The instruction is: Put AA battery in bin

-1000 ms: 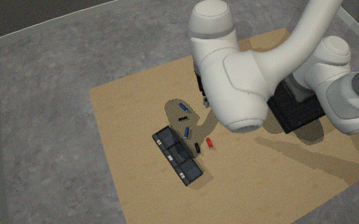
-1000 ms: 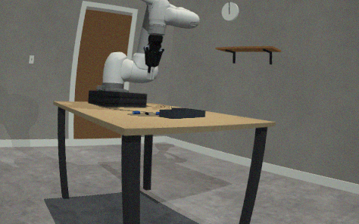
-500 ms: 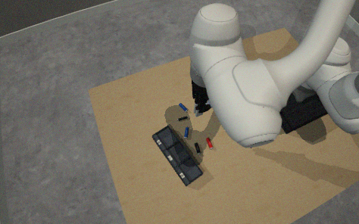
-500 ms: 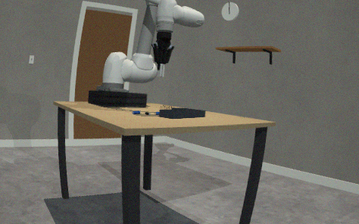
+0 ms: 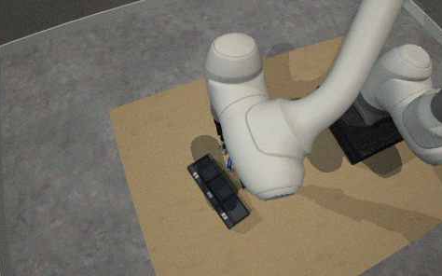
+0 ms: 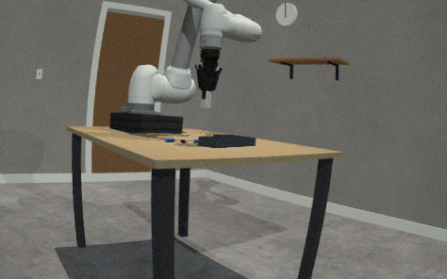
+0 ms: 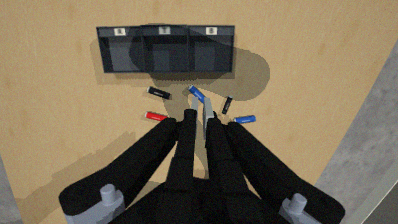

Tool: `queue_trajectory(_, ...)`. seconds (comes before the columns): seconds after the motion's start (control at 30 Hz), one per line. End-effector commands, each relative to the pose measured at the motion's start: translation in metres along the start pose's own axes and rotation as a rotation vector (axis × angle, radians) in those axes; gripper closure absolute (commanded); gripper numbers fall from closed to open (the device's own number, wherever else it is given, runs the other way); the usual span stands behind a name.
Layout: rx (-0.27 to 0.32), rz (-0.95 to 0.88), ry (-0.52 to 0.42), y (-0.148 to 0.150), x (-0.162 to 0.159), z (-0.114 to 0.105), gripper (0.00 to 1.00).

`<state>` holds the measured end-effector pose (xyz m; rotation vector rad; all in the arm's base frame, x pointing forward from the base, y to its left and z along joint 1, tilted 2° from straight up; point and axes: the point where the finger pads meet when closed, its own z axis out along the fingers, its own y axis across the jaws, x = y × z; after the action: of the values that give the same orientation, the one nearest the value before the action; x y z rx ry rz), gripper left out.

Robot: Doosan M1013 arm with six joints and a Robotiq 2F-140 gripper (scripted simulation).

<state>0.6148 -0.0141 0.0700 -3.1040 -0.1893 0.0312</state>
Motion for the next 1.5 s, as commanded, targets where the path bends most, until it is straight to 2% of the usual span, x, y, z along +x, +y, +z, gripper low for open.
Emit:
queue_trajectory(0.0,0.0,0.0,0.0,0.005,0.021,0.018,0.95)
queue_trajectory(0.17,0.0,0.0,0.0,0.011,0.051,0.046,0.95)
queue_trajectory(0.23,0.0,0.0,0.0,0.011,0.051,0.046,0.95)
queue_trajectory(0.4,0.0,0.0,0.0,0.017,0.077,0.07,0.95)
queue_trajectory(0.5,0.0,0.0,0.0,0.017,0.077,0.07,0.95)
queue_trajectory(0.8,0.0,0.0,0.0,0.017,0.077,0.088,0.95)
queue_trajectory(1.23,0.0,0.0,0.0,0.017,0.077,0.122,0.95)
queue_trajectory(1.47,0.0,0.0,0.0,0.017,0.077,0.122,0.95)
